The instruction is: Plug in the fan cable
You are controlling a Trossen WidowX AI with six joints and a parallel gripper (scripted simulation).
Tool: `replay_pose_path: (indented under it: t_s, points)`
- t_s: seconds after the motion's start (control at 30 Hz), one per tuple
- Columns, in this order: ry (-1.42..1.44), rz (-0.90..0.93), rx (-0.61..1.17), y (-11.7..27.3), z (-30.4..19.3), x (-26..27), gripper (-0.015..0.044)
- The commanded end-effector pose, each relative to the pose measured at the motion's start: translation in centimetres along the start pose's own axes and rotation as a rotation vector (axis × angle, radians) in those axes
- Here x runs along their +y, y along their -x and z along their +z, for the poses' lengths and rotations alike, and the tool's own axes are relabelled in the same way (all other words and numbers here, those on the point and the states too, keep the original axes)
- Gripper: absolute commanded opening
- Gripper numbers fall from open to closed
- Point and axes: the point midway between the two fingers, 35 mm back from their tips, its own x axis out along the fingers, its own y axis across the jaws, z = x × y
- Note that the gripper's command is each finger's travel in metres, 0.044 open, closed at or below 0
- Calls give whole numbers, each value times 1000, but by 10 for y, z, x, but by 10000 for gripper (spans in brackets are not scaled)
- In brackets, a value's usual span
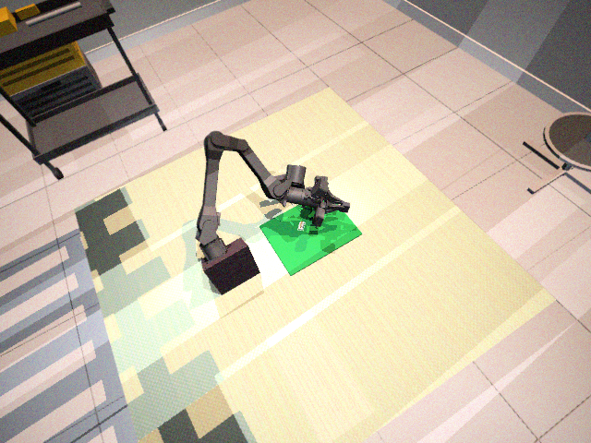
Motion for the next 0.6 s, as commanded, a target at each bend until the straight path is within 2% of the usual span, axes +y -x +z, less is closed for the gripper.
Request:
replay_pose_path:
  t_s: [0.0,0.57]
  points:
    - [-27,11,-38,7,3,0,0]
    - [-46,28,-62,14,9,0,0]
